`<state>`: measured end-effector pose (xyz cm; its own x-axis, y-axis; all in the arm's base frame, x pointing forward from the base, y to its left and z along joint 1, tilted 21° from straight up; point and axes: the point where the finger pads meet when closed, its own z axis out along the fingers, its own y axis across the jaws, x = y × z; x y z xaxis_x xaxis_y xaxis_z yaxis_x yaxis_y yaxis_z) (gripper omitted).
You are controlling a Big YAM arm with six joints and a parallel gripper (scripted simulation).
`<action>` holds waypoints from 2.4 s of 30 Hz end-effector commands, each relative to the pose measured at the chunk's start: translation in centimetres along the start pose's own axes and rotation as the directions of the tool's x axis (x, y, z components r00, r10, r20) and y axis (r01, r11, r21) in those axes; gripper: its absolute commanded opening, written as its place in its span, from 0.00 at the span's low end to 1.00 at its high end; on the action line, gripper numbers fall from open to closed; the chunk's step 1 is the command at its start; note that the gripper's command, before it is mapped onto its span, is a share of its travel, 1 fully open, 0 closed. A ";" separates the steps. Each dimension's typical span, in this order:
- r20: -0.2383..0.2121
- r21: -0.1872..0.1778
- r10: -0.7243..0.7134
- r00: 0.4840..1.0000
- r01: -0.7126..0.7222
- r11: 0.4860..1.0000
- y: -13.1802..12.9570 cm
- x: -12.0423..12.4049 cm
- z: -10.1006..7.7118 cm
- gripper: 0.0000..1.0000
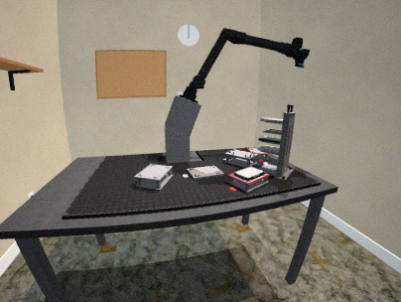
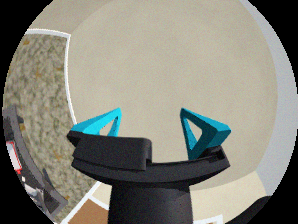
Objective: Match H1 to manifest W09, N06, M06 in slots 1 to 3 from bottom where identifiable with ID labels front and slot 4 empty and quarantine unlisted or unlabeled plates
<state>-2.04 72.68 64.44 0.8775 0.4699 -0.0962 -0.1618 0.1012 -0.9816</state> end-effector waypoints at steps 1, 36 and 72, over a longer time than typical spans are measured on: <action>0.003 0.014 -0.009 1.000 0.009 1.000 -1.1 -0.4 -0.3 1.00; -0.116 -0.020 0.109 0.987 -0.112 0.993 1.4 5.1 -2.4 0.00; -0.268 -0.048 0.253 0.930 -0.276 0.960 4.5 11.1 -7.2 0.00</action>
<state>10.55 74.08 54.47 0.9033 0.2298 -0.3623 -0.3485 -0.0995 -0.9320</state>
